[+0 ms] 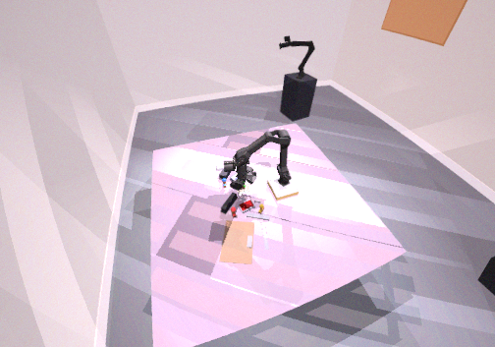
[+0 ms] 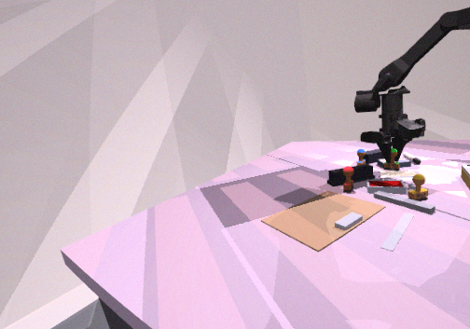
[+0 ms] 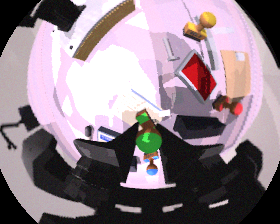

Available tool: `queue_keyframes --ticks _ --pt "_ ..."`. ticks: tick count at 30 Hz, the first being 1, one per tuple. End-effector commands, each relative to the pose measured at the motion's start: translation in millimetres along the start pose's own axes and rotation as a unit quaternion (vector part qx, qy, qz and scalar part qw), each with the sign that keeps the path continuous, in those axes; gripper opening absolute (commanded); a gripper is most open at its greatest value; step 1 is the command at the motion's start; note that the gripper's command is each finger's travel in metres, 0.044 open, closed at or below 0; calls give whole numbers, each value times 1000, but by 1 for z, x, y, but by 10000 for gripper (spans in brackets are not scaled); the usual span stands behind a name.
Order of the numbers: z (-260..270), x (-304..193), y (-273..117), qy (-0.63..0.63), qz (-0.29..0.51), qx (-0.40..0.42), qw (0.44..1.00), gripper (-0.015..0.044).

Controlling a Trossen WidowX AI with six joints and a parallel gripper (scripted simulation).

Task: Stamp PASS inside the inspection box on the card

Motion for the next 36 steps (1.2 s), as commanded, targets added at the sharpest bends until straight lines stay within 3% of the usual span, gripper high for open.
queue_keyframes --ticks 1,36 --pt "1 1 4 -2 -4 -1 1000 0" --pt "1 2 15 -3 -4 -2 1000 0"
Point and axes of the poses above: the point midway between the two fingers, 35 mm back from their tips, its own y axis out along the fingers, its own z axis across the jaws, x = y × z, the point moved 8 cm from there along -y, back along the fingers, and after that the axes turned 4 degrees about -y, right-handed, at the moved point
